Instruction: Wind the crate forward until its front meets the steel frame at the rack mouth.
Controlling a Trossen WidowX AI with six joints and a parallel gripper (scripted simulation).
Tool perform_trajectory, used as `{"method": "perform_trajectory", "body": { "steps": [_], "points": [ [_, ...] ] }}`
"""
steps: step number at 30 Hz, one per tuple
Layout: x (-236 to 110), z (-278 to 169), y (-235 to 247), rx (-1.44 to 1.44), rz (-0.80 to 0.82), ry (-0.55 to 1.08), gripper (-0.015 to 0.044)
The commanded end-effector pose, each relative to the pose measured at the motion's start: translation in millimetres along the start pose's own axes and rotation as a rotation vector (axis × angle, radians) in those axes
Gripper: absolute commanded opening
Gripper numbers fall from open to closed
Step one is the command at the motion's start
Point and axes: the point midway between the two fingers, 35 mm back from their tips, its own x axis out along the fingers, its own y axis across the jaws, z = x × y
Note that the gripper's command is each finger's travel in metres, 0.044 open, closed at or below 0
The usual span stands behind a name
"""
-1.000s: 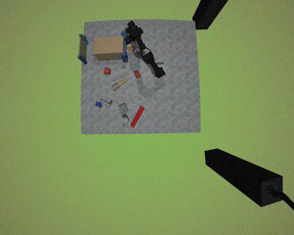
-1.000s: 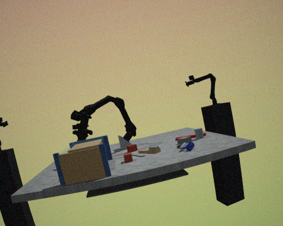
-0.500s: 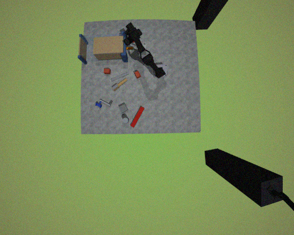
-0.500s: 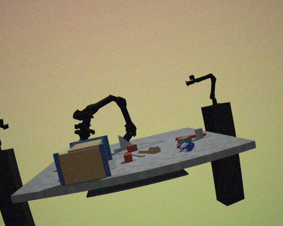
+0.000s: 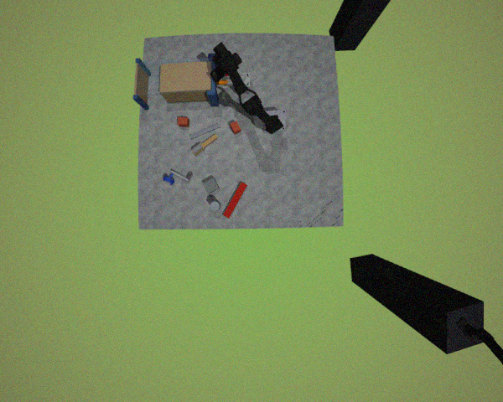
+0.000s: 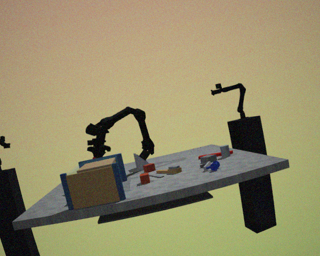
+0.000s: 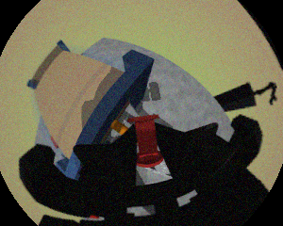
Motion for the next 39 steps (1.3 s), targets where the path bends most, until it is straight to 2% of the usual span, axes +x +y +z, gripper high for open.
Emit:
{"method": "perform_trajectory", "body": {
  "steps": [1, 39],
  "points": [
    [-1.0, -10.8, 10.3, 0.009, 0.018, 0.023, 0.0],
    [-17.7, -45.3, 35.4, 0.01, 0.019, 0.026, 0.0]
  ]
}}
